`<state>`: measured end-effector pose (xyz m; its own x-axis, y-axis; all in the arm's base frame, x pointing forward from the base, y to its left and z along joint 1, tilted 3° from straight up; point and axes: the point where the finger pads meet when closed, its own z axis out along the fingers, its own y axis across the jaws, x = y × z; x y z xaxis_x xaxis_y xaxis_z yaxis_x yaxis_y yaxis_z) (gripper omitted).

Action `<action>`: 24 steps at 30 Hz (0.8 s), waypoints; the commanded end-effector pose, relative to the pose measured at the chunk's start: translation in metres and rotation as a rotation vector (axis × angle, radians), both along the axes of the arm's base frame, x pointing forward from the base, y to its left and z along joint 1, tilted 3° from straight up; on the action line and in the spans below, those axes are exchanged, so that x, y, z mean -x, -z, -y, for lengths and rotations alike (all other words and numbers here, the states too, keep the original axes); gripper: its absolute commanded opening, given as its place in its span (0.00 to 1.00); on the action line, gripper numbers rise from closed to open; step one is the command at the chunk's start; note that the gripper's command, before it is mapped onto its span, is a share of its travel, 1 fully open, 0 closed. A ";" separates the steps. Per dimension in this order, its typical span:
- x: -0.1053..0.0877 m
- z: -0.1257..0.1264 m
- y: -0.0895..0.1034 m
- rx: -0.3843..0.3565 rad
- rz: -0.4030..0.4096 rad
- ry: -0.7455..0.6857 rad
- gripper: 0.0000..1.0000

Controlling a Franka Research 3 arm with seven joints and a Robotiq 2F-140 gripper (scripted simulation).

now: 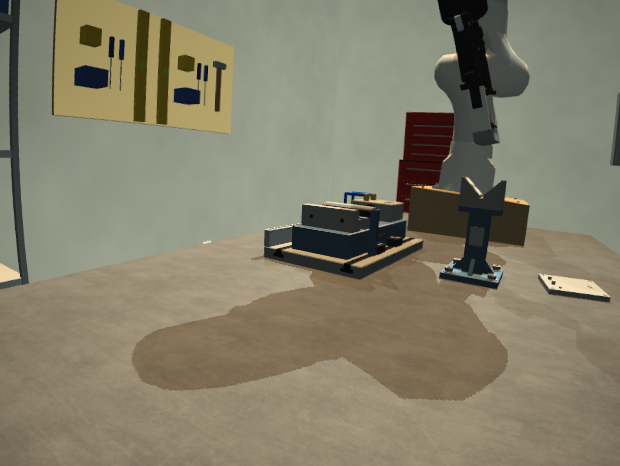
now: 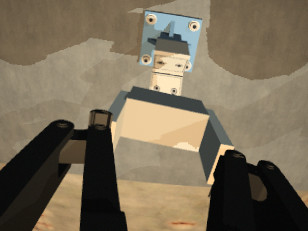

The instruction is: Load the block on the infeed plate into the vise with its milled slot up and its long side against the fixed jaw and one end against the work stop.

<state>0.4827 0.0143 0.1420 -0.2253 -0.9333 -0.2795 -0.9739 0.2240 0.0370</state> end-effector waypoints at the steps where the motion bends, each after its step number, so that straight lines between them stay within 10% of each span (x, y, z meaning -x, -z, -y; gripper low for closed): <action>1: 0.001 0.000 0.001 -0.052 0.023 -0.062 0.00; 24: 0.002 0.005 0.004 -0.298 0.072 -0.054 0.00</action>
<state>0.4816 0.0051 0.1366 -0.2404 -0.8306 -0.5023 -0.9681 0.2429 0.0616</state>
